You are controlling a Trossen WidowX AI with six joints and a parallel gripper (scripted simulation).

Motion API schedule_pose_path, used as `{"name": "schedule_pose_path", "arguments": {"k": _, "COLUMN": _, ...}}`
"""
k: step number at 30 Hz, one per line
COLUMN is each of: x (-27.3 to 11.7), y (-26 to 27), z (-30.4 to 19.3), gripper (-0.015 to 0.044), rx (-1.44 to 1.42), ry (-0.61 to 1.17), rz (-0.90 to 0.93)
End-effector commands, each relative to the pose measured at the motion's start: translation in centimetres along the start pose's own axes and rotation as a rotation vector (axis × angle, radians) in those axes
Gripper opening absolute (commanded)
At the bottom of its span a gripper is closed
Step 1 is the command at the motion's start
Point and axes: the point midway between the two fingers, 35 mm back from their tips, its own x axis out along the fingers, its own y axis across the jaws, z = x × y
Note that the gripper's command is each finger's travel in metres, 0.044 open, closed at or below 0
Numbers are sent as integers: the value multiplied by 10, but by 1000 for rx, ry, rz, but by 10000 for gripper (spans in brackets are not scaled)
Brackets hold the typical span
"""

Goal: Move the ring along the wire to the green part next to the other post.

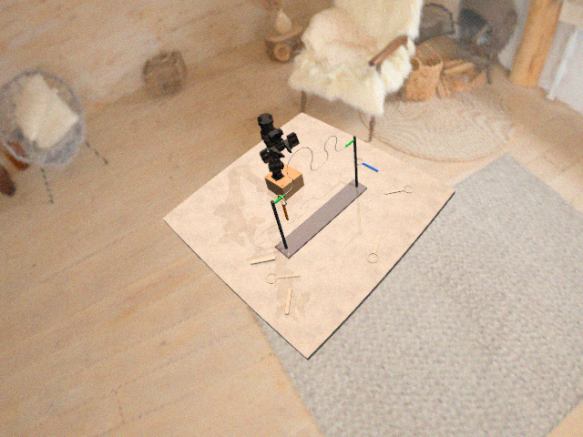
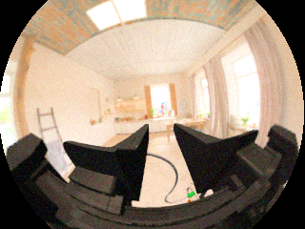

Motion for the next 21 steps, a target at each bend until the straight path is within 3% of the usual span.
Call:
{"name": "schedule_pose_path", "arguments": {"k": 1, "x": 0, "y": -36, "z": -13, "gripper": 160, "rx": -37, "ry": 9, "rz": -66}}
{"name": "schedule_pose_path", "arguments": {"k": 9, "x": 5, "y": -88, "z": -65, "gripper": 160, "rx": 6, "ry": 62, "rz": -113}}
{"name": "schedule_pose_path", "arguments": {"k": 16, "x": -12, "y": -163, "z": -140, "gripper": 160, "rx": -12, "ry": 109, "rz": -158}}
{"name": "schedule_pose_path", "arguments": {"k": 21, "x": -34, "y": -187, "z": -208, "gripper": 160, "rx": -48, "ry": 161, "rz": -103}}
